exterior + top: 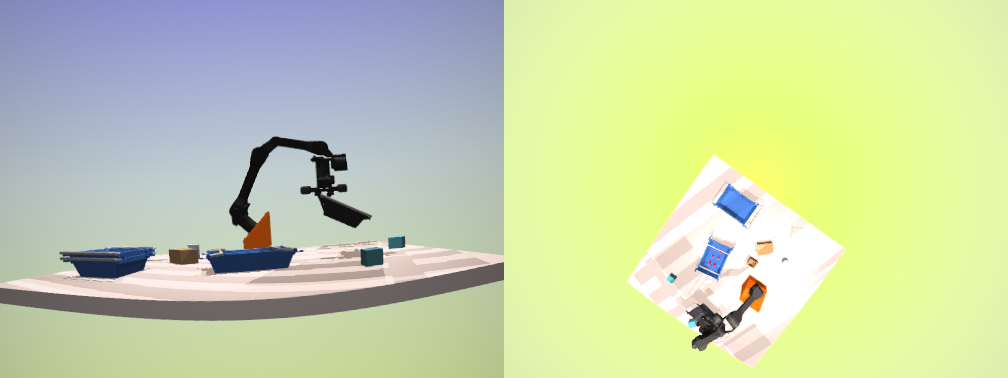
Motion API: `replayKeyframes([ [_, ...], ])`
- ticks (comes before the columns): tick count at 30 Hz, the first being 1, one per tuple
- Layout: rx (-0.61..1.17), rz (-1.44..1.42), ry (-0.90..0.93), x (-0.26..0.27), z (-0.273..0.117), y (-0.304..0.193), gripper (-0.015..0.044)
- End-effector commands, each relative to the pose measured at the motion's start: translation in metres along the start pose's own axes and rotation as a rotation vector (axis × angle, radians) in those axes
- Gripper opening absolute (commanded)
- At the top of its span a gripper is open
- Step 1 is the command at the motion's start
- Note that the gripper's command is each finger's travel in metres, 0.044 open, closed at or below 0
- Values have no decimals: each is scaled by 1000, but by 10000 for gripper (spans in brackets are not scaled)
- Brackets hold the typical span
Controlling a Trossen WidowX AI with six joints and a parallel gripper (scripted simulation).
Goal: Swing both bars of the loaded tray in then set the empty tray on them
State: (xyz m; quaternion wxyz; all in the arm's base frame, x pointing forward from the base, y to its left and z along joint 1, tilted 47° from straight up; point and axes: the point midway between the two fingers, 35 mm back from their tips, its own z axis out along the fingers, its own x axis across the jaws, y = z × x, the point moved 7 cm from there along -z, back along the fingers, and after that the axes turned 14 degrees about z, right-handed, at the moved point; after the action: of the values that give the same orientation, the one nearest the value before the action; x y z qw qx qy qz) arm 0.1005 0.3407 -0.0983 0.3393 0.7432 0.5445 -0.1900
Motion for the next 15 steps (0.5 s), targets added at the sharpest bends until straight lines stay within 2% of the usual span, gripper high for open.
replayKeyframes([
  [1,6,65,36,-4,-14,20,0],
  [15,19,289,56,-25,-27,89,0],
])
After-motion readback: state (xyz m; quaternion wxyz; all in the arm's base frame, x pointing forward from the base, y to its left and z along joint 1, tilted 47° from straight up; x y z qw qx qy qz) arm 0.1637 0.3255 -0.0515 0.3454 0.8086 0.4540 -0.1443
